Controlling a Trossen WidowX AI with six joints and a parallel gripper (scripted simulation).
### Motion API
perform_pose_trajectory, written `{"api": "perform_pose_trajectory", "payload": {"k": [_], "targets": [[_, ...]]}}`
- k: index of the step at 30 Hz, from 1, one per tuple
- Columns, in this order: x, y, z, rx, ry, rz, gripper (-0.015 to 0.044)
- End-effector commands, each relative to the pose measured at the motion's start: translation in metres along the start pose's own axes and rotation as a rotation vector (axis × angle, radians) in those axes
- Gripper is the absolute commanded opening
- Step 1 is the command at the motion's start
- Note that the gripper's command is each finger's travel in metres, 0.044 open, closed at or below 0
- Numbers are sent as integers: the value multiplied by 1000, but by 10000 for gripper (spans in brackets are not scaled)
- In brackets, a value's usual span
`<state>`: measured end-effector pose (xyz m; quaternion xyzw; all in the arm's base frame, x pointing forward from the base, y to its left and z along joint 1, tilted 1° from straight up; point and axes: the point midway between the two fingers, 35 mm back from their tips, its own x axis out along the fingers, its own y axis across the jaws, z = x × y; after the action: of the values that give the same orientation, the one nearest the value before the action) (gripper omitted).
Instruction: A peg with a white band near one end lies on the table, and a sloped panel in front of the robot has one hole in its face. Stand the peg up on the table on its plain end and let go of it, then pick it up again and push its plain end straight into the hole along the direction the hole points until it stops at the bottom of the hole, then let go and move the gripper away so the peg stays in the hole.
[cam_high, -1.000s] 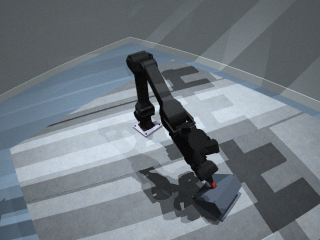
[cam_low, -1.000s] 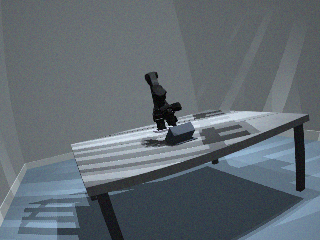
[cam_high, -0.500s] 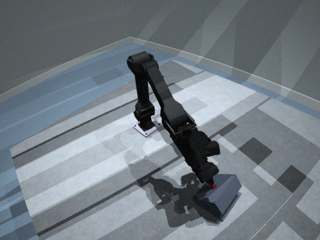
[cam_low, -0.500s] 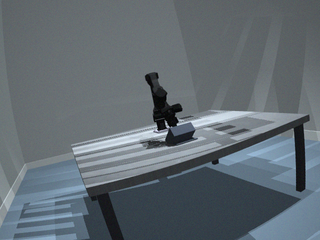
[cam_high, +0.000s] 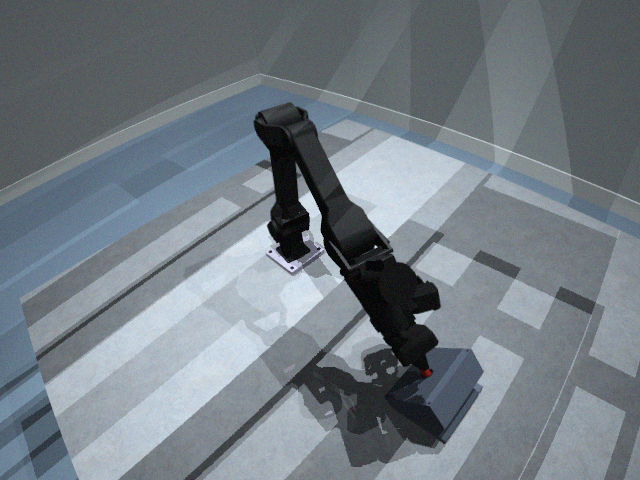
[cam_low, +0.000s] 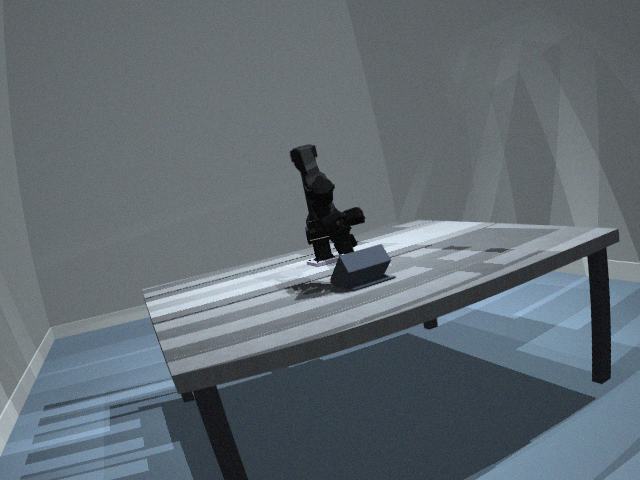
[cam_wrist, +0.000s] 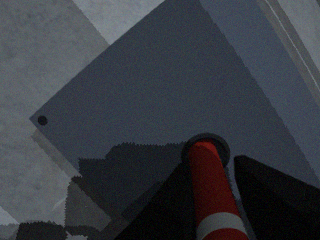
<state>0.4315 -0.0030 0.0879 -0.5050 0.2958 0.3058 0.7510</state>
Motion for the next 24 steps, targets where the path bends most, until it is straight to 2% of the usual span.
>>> {"api": "perform_pose_trajectory", "payload": {"k": [1,11,24], "targets": [[0,0,0,0,0,-1,184],[-4,-1,0,0,1,0,440],[-24,-3,0,2,3,1,440]]}}
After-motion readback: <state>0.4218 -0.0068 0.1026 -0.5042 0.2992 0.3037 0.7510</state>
